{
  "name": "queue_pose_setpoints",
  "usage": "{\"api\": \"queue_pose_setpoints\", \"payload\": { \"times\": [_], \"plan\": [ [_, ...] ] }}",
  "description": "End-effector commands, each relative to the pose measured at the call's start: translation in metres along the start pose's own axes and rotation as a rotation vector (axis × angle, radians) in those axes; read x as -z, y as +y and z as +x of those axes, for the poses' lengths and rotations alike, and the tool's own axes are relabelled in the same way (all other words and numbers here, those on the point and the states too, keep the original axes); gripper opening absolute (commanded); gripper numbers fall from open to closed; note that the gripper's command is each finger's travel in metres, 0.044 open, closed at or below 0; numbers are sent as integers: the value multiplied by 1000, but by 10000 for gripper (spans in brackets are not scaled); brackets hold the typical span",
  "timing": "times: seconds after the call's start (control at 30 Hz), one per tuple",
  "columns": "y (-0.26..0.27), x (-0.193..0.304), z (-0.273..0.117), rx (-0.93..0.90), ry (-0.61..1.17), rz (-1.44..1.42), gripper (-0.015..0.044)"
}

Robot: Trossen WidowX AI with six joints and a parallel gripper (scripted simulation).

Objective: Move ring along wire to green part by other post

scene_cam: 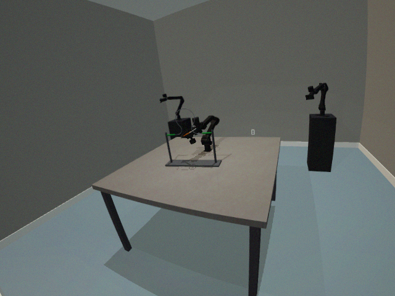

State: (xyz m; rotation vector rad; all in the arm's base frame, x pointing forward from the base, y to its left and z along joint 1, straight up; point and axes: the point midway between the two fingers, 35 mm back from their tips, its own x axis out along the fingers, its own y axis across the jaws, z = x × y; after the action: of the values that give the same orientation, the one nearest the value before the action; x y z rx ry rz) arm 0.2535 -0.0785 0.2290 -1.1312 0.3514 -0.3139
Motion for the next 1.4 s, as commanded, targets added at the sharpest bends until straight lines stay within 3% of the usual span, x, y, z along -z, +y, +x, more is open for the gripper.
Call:
{"api": "queue_pose_setpoints", "payload": {
  "times": [0.0,0.77,1.37],
  "plan": [
    [19,0,-3,-62,16,101,-150],
    [102,-30,-20,-336,-8,589,-150],
    [139,-68,-49,-501,30,872,-150]
  ]
}}
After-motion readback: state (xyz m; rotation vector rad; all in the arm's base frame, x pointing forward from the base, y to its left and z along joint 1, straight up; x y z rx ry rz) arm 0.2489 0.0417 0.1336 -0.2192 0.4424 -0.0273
